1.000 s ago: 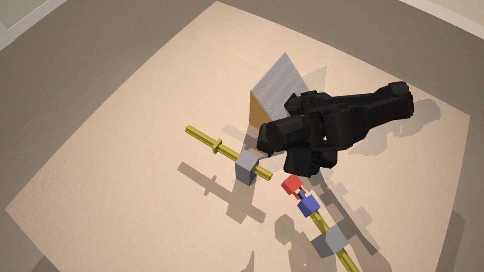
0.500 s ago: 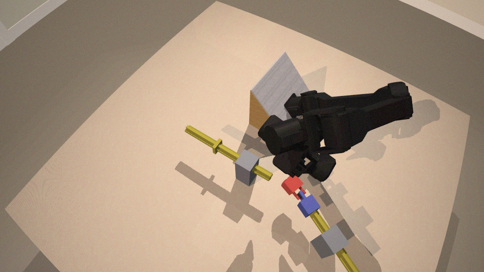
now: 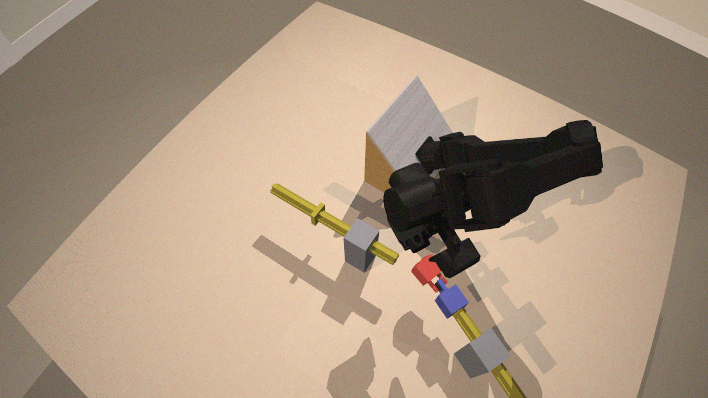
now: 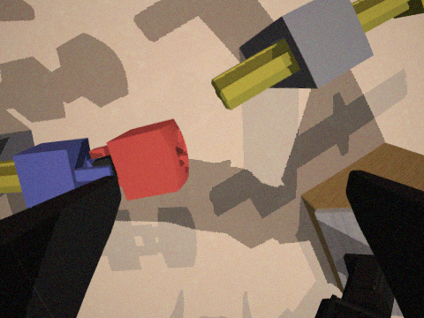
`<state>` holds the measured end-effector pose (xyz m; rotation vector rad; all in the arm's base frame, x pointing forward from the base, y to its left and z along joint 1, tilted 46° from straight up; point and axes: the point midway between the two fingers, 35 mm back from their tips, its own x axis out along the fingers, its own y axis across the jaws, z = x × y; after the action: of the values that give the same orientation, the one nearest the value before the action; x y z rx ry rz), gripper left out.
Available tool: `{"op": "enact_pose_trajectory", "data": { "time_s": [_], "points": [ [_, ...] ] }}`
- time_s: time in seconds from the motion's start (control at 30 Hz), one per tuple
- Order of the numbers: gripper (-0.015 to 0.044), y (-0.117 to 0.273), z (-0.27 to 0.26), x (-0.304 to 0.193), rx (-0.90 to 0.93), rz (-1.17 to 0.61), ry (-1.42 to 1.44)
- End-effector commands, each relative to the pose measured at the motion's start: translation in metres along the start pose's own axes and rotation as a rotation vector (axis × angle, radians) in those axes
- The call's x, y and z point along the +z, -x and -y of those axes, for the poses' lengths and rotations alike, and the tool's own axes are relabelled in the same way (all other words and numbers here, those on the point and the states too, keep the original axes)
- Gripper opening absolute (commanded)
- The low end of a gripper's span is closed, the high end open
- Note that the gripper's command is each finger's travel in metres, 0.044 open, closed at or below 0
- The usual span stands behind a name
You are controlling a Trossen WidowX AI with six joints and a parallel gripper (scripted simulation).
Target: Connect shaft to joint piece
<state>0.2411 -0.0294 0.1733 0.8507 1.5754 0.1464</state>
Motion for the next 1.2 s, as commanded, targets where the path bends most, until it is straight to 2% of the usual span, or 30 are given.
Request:
{"op": "enact_pose_trajectory", "data": {
  "time_s": [0.0, 1.17],
  "points": [
    [0.0440, -0.0010, 0.0003, -0.0004, -0.010, -0.008, -0.105],
    [0.0440, -0.0108, -0.0015, 0.0007, -0.060, -0.030, -1.131]
  ]
}}
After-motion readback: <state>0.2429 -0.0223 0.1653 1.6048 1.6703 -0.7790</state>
